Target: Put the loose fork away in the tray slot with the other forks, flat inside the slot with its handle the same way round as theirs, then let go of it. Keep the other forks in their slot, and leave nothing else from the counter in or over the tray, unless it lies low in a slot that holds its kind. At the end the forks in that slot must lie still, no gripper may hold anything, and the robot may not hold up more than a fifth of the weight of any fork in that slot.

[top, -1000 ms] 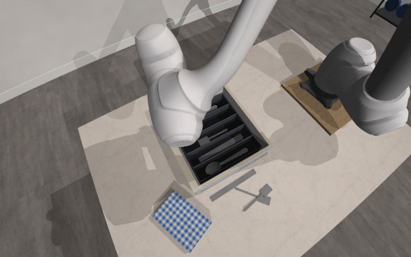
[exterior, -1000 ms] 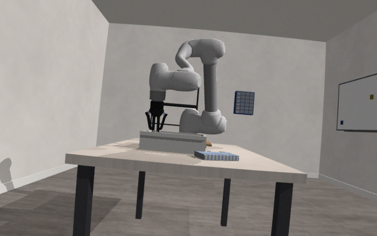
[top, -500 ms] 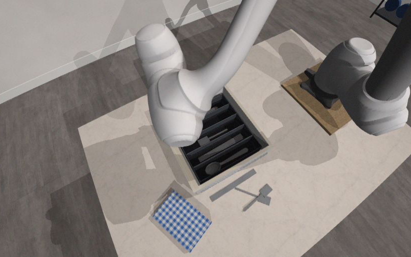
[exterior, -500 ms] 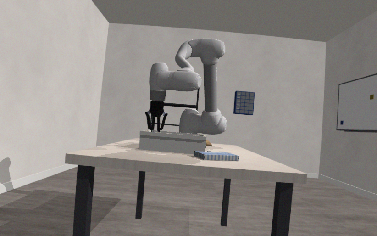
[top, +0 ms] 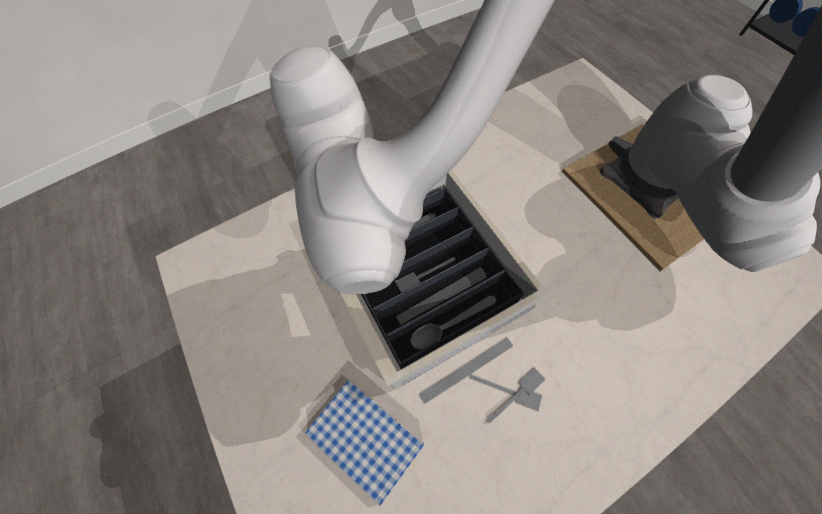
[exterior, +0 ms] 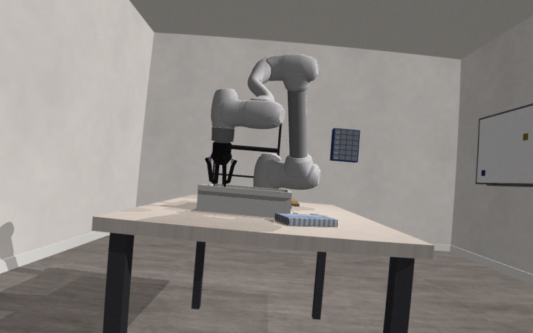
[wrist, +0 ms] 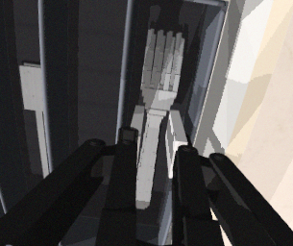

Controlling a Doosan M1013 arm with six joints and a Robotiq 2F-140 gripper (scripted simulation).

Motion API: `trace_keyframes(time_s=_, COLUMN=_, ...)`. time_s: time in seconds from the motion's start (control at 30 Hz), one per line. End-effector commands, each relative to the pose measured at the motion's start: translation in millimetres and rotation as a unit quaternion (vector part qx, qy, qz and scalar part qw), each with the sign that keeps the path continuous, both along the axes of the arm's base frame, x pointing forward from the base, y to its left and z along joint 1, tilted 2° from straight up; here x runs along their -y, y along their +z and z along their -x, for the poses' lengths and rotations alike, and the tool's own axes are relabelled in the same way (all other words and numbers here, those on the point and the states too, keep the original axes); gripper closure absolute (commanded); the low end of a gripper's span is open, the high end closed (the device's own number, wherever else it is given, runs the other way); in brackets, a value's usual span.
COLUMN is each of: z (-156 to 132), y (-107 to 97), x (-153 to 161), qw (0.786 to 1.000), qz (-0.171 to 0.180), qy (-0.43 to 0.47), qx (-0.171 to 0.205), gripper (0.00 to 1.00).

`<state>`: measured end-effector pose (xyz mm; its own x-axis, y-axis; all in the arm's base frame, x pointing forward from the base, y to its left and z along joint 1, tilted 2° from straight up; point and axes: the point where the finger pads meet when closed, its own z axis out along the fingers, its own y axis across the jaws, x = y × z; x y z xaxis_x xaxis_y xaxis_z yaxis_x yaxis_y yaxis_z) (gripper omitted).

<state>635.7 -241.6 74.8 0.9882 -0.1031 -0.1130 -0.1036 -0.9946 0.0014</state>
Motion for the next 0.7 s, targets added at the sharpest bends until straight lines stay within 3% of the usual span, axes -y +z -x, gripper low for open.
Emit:
trace_keyframes(time_s=0.0, z=0.0, y=0.1, x=0.0, qw=1.000, qz=0.000, qy=0.000, qx=0.000, gripper=0.86)
trace_keyframes(time_s=0.33, z=0.1, y=3.9, x=-0.1, qw=1.000, qz=0.000, qy=0.000, qx=0.000, gripper=0.86)
trace_keyframes(time_s=0.67, z=0.9, y=27.8, x=-0.2, qw=1.000, qz=0.000, qy=0.000, qx=0.000, gripper=0.86)
